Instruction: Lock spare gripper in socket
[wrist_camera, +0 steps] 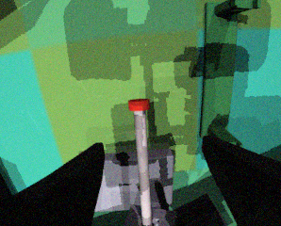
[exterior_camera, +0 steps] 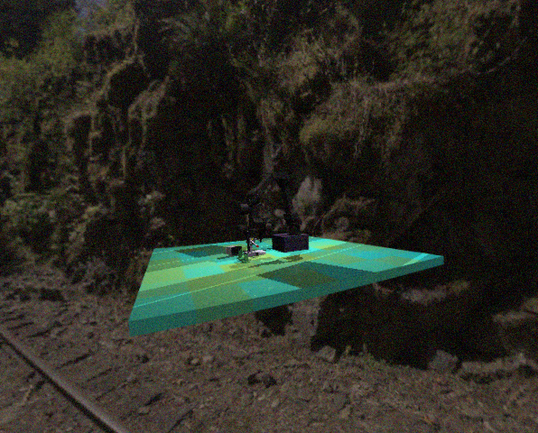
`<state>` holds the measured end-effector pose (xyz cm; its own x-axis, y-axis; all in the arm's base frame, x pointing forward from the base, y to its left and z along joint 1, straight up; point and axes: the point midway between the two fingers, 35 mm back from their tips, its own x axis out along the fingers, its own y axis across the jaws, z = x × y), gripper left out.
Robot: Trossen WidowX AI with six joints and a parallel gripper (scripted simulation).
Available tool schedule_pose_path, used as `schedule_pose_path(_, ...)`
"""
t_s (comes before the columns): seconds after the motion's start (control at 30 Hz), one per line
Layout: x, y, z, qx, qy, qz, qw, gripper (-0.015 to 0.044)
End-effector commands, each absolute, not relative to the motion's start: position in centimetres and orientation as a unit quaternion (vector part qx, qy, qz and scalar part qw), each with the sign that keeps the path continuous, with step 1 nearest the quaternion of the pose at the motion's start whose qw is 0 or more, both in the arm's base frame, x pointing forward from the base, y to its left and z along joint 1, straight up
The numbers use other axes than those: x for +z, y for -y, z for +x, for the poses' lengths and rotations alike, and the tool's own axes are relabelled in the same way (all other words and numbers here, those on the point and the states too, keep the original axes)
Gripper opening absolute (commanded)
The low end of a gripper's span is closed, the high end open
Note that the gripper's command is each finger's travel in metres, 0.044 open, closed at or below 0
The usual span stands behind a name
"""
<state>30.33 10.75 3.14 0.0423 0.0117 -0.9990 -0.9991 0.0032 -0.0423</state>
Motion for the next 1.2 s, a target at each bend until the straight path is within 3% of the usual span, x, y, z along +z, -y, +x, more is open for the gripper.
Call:
schedule_pose_path(0.0, 2.2, -10.7, 30.0, 0.496, -0.489, -0.505, 0.510, 0.0300)
schedule_pose_path(0.93, -1.1, -10.8, 29.8, 0.496, -0.489, -0.505, 0.510, 0.0300)
schedule_pose_path(1.17, -1.1, -10.8, 29.8, 0.496, -0.489, -0.505, 0.510, 0.0116)
